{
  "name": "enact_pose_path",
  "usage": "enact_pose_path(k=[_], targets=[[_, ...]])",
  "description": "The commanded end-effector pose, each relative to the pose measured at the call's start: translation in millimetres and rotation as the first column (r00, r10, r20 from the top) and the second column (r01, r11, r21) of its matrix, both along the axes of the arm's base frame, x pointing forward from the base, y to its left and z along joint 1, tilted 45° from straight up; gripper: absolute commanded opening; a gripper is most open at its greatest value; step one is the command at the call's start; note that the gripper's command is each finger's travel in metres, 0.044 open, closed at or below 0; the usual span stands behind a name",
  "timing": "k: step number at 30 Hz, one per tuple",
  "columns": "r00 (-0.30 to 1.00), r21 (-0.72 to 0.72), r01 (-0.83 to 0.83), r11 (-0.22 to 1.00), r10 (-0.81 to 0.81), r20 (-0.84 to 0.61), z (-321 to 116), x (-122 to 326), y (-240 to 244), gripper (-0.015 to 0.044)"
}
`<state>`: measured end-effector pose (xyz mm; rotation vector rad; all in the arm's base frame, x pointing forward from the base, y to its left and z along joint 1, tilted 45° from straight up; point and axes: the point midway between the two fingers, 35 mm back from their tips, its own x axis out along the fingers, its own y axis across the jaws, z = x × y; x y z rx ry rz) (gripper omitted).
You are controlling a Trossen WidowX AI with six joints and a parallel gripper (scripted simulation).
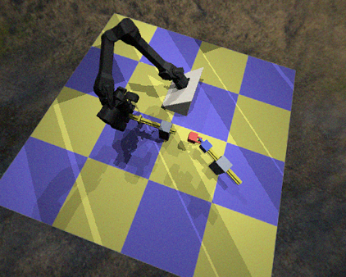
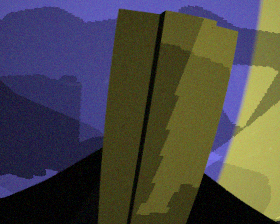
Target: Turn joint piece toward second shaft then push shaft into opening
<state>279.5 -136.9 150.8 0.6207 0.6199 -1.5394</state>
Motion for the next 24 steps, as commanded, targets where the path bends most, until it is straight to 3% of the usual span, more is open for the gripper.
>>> enact_pose_path(k=[1, 7, 15, 24], targets=[[1.0, -0.002, -0.003, 1.0, 0.003, -0.002, -0.2, -0.1, -0.1, 0.0075], [1.0, -0.002, -0.022, 1.0, 0.022, 0.017, -0.3, -0.1, -0.1, 0.0067], [1.0, 0.0, -0.007, 1.0, 0.007, 0.008, 0.3, 0.0, 0.0, 0.0], [1.0, -0.001, -0.022, 1.0, 0.022, 0.02, -4.7, 0.2, 4.4, 0.0]])
